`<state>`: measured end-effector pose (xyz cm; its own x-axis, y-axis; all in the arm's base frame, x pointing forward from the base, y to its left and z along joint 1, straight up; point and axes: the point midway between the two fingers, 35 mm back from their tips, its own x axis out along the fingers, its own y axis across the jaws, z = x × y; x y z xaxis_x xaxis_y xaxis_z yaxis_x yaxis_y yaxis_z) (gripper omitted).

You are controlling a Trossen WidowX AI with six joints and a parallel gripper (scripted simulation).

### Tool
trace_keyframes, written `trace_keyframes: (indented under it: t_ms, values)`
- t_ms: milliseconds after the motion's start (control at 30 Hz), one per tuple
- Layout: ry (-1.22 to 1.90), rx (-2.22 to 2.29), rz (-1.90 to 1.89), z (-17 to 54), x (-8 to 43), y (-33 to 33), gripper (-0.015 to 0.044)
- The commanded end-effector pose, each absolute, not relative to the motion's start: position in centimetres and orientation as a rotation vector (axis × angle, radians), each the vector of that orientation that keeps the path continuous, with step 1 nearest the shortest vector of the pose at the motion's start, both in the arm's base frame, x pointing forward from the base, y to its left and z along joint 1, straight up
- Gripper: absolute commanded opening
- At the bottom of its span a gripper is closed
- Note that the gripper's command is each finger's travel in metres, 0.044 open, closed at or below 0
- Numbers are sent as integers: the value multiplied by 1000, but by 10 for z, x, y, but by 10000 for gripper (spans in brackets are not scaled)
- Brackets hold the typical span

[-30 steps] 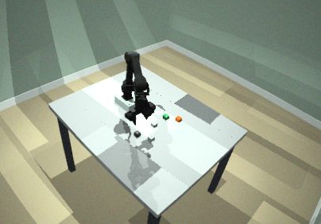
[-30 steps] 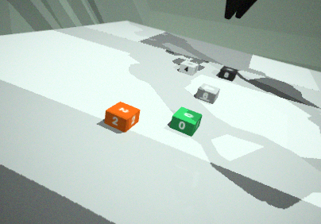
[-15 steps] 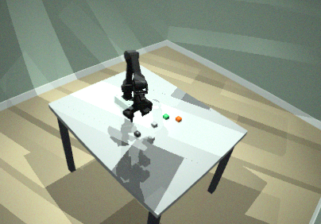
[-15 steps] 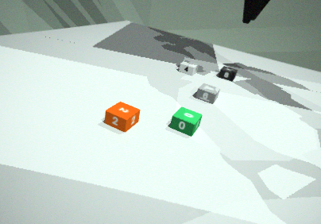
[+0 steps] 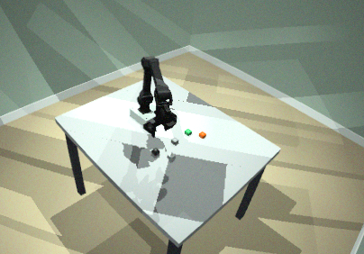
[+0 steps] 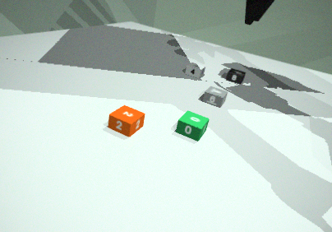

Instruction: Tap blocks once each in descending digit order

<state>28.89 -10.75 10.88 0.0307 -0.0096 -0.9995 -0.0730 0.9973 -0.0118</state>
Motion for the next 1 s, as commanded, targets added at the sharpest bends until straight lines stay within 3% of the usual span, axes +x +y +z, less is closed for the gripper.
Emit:
trace_keyframes:
  t_ms: [0,233,967]
  values:
    - [1532,-74,71,109,294,-55,400]
    - [1542,-65,69,108,286,15,400]
    - [1543,-64,70,108,286,24,400]
